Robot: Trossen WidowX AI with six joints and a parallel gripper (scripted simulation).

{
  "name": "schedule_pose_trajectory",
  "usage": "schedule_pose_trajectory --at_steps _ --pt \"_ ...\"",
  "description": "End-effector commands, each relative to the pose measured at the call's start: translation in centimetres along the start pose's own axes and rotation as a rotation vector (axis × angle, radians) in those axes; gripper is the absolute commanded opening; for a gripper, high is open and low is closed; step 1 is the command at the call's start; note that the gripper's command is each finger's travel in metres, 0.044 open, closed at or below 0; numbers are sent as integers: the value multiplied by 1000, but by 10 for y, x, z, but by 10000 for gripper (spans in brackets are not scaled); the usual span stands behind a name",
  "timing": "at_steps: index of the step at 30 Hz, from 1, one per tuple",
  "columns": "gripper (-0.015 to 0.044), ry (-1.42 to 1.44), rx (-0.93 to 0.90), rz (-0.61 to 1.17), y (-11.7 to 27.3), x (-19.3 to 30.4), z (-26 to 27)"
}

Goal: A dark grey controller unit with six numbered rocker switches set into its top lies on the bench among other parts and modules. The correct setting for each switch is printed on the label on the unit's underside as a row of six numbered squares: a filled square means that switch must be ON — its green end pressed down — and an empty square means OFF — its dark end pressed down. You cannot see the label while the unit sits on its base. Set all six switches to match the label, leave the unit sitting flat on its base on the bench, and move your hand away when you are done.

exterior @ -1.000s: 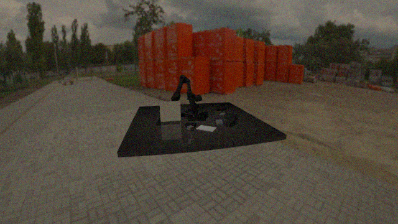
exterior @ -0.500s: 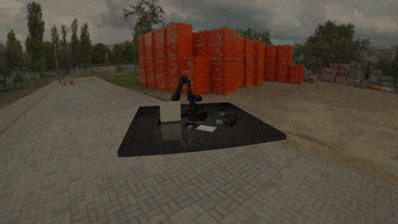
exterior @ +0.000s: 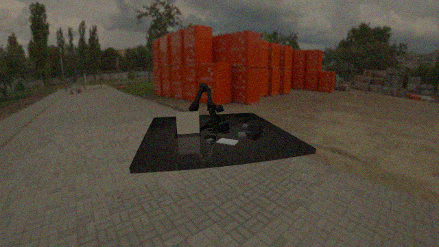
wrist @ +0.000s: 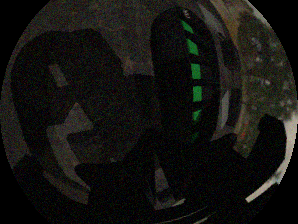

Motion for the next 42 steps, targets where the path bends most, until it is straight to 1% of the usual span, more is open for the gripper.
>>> schedule_pose_trajectory --at_steps 1,42 --pt "0 3 3 3 -1 0 -3" --pt "0 4 4 3 -7 4 -23"
Point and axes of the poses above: the point midway between the two fingers, 35 mm back from their tips, its own y axis back along the fingers, its own z axis across the jaws, x = y × z, the point moved 8 cm from there along y, back along the fingers
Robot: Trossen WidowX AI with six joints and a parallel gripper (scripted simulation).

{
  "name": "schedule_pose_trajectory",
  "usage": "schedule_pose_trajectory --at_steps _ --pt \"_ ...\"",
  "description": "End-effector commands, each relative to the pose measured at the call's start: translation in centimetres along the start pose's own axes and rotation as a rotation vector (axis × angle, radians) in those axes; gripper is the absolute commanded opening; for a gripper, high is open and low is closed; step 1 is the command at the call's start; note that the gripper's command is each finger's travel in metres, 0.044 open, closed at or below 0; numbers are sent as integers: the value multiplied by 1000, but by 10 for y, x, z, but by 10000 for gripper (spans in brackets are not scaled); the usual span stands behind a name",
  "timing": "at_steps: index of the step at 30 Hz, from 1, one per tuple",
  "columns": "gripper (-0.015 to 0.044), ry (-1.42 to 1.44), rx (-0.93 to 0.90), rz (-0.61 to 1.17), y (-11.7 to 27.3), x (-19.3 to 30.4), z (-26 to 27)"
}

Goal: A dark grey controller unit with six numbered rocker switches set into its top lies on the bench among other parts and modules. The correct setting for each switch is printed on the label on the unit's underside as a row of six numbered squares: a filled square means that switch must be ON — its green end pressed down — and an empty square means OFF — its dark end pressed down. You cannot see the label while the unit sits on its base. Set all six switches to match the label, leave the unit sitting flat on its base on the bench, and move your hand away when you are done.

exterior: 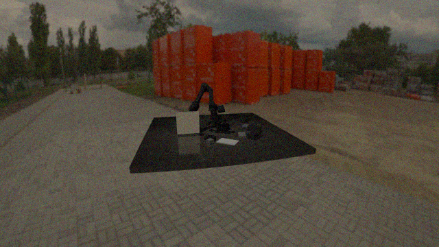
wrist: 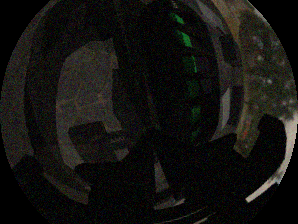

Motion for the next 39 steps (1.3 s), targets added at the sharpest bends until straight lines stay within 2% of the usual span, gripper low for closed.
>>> schedule_pose_trajectory --at_steps 1,39 --pt "0 13 21 1 -1 -2 -9" --pt "0 13 22 1 -5 2 -22"
Point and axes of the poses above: the point midway between the two fingers, 35 mm back from their tips, its own y axis back along the fingers, its own z axis across the jaws, x = y × z, the point moved 8 cm from there along y, back along the fingers
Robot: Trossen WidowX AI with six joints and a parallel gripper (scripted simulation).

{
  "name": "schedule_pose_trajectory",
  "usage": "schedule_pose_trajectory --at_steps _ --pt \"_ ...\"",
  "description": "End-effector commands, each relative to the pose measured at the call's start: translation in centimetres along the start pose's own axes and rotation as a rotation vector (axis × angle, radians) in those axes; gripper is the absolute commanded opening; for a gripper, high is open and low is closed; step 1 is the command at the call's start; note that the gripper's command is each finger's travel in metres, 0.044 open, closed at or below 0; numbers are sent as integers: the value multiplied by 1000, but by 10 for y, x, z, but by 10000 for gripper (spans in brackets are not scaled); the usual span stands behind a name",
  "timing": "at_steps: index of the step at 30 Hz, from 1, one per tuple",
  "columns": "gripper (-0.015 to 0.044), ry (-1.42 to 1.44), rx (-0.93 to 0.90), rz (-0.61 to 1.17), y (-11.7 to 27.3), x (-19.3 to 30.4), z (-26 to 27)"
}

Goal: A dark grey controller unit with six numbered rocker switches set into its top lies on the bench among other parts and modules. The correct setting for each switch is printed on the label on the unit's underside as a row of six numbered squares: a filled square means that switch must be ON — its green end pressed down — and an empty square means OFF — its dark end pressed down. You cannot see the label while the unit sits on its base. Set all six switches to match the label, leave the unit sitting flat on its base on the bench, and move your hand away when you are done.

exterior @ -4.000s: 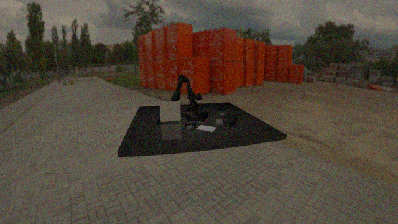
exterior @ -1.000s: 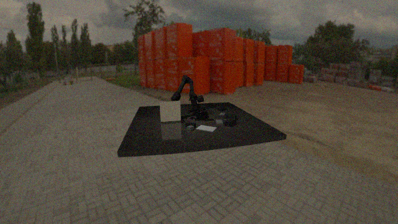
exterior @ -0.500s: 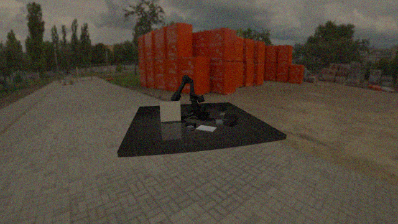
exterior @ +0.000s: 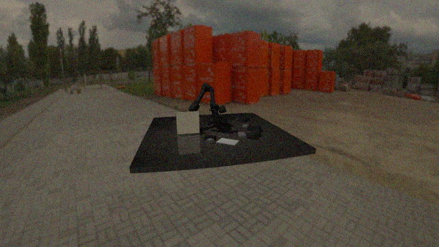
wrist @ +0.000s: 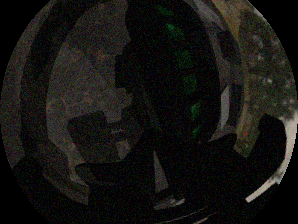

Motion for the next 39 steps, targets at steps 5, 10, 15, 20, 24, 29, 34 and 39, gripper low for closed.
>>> schedule_pose_trajectory --at_steps 5,10,15,20,24,29,34,39 --pt "0 17 23 0 -1 -3 -10" --pt "0 17 23 0 -1 -3 -10" --pt "0 4 5 -1 20 -4 3" --pt "0 14 21 2 58 -9 18" --pt "0 16 22 2 63 -10 21" --pt "0 94 22 -20 60 -3 10" --pt "0 213 25 -55 56 8 -5" --pt "0 213 25 -54 55 8 -5"
Point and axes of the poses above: the point midway between the two fingers, 35 mm back from their tips, its own y axis back along the fingers, its own z axis across the jaws, x = y × z, the point moved 8 cm from there along y, back along the fingers
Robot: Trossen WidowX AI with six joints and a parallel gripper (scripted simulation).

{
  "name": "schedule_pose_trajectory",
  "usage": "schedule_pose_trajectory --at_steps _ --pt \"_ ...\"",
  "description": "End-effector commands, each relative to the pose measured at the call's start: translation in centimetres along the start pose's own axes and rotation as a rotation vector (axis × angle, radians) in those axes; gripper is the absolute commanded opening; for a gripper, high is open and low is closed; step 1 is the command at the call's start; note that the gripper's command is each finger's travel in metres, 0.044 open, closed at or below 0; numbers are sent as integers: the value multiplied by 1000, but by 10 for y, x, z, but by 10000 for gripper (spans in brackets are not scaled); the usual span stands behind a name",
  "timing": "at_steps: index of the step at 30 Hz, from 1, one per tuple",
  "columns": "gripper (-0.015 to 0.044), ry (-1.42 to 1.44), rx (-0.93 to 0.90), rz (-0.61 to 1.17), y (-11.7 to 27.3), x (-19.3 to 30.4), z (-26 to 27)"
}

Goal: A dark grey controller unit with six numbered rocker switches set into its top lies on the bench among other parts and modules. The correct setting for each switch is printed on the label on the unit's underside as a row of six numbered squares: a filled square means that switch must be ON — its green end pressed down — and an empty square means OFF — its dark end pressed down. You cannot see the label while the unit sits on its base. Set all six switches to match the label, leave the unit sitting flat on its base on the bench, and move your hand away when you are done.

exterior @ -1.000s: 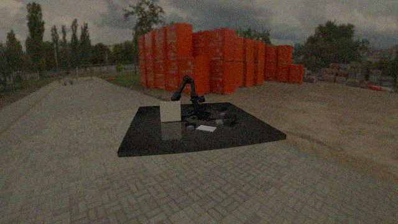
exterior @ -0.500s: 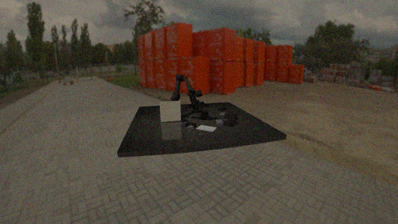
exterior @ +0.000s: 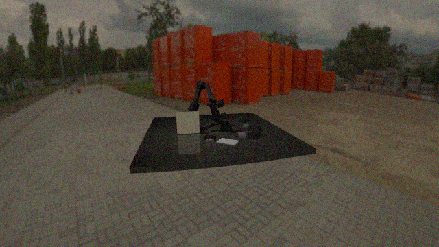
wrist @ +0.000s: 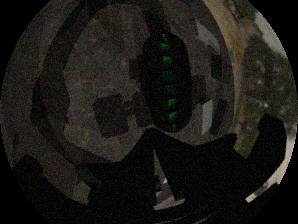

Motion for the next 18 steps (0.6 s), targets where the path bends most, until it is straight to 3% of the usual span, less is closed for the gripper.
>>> schedule_pose_trajectory --at_steps 1,18 --pt "0 14 5 -7 -2 0 -2" --pt "0 14 4 -6 -29 0 4"
Point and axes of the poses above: the point midway between the two fingers, 35 mm back from their tips, its own y axis back along the fingers, its own z axis across the jaws, x = y × z, the point moved 8 cm from there along y, back along the fingers
